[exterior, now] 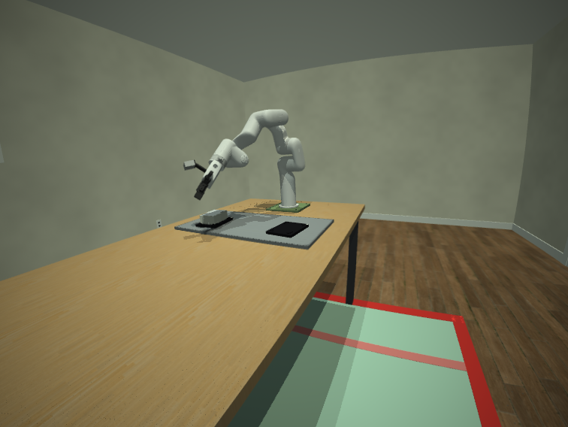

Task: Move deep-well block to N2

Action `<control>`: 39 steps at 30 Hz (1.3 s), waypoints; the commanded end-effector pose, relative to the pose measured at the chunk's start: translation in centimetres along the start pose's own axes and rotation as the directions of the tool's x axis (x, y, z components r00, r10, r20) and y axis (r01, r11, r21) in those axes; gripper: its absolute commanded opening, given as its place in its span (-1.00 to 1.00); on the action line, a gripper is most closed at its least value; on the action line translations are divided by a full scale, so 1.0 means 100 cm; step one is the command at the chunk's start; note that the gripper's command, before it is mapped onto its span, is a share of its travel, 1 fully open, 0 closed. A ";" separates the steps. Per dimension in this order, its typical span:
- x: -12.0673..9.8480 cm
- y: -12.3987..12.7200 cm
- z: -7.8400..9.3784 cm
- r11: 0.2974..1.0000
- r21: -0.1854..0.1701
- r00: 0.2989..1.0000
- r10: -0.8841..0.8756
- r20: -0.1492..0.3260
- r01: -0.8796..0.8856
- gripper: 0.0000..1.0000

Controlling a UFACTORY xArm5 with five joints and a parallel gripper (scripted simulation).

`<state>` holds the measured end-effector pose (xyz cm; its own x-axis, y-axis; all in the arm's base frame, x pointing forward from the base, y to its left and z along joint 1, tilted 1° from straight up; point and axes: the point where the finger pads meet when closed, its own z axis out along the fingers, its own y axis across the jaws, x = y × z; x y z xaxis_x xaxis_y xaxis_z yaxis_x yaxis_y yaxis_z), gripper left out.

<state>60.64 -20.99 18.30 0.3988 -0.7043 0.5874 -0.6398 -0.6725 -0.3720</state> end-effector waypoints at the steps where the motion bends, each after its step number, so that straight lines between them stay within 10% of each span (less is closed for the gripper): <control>1: 0.002 -0.001 -0.001 1.000 0.002 1.000 0.000 -0.004 0.000 1.00; 17: 0.002 -0.001 -0.001 1.000 0.002 1.000 0.000 -0.004 0.000 1.00; 39: -0.047 -0.033 -0.043 0.975 -0.021 0.956 -0.212 0.202 0.221 1.00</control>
<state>58.72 -15.72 19.28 0.6108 -0.6019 0.5144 -0.5710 -0.7850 -0.2405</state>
